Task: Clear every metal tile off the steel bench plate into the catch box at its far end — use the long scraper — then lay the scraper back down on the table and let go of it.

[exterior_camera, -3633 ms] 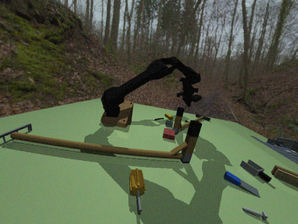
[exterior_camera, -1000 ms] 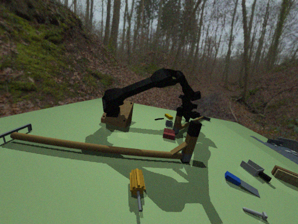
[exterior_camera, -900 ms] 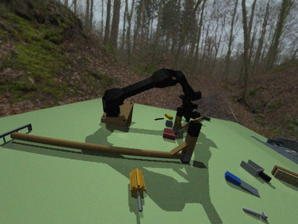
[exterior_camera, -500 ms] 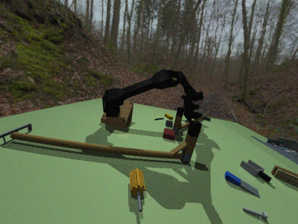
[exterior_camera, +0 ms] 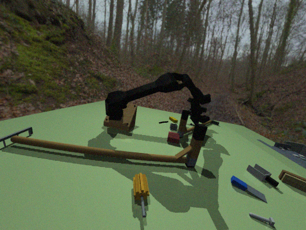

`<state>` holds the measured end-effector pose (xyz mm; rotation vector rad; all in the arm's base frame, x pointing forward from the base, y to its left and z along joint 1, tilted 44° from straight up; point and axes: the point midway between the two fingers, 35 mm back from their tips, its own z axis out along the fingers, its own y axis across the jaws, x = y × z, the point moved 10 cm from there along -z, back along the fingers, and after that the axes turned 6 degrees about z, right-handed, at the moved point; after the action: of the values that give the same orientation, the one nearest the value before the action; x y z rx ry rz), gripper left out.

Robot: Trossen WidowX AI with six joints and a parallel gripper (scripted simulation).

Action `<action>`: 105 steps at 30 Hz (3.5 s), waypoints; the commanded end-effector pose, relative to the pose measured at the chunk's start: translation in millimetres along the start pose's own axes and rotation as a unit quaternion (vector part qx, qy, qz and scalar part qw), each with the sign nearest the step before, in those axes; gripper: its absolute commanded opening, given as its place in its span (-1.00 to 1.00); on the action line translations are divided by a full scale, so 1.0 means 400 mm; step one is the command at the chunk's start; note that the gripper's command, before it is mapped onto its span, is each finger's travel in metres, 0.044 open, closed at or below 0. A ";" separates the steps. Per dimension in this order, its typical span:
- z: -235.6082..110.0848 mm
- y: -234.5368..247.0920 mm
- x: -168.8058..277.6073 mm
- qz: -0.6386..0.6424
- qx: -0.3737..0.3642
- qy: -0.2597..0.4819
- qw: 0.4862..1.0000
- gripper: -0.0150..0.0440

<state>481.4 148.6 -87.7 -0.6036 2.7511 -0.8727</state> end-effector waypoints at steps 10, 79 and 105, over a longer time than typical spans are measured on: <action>0.008 -0.036 -0.015 0.001 0.001 0.001 1.000 -0.49; -0.060 0.008 -0.033 0.040 0.020 -0.003 0.999 -0.49; 0.007 -0.012 -0.010 0.041 0.021 -0.004 0.999 -0.49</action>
<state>485.1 147.6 -88.3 -0.4838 2.7263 -0.9036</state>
